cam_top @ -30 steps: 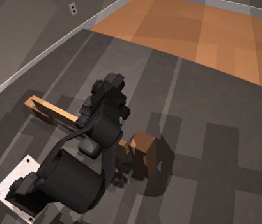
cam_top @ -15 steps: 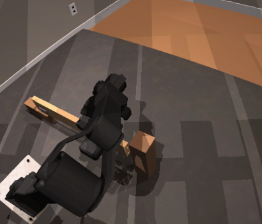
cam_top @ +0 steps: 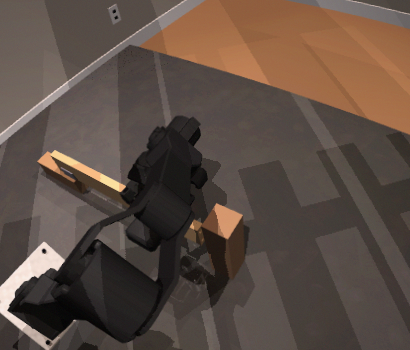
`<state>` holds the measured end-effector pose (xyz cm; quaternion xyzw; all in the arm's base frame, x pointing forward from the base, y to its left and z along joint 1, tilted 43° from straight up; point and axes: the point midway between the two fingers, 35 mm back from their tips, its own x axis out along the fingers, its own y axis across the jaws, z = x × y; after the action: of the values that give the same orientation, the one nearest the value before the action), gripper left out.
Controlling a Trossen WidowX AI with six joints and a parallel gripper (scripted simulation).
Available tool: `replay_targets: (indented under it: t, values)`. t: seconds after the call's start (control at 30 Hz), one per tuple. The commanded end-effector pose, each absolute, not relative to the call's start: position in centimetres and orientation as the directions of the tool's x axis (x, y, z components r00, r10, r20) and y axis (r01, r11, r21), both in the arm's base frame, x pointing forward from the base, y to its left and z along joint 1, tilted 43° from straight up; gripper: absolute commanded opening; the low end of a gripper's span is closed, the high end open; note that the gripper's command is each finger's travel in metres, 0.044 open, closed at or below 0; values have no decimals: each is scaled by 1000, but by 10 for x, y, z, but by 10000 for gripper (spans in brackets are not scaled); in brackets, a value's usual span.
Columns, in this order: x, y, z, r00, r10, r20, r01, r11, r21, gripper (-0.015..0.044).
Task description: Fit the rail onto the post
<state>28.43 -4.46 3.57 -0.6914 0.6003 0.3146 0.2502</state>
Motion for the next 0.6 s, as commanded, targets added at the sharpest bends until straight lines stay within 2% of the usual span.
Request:
replay_targets:
  t: [0.0,0.57]
  values:
    - [286,-45,39,87,-671,-736,-987,-160,28,0]
    - [287,-49,42,87,-671,-736,-987,-160,28,0]
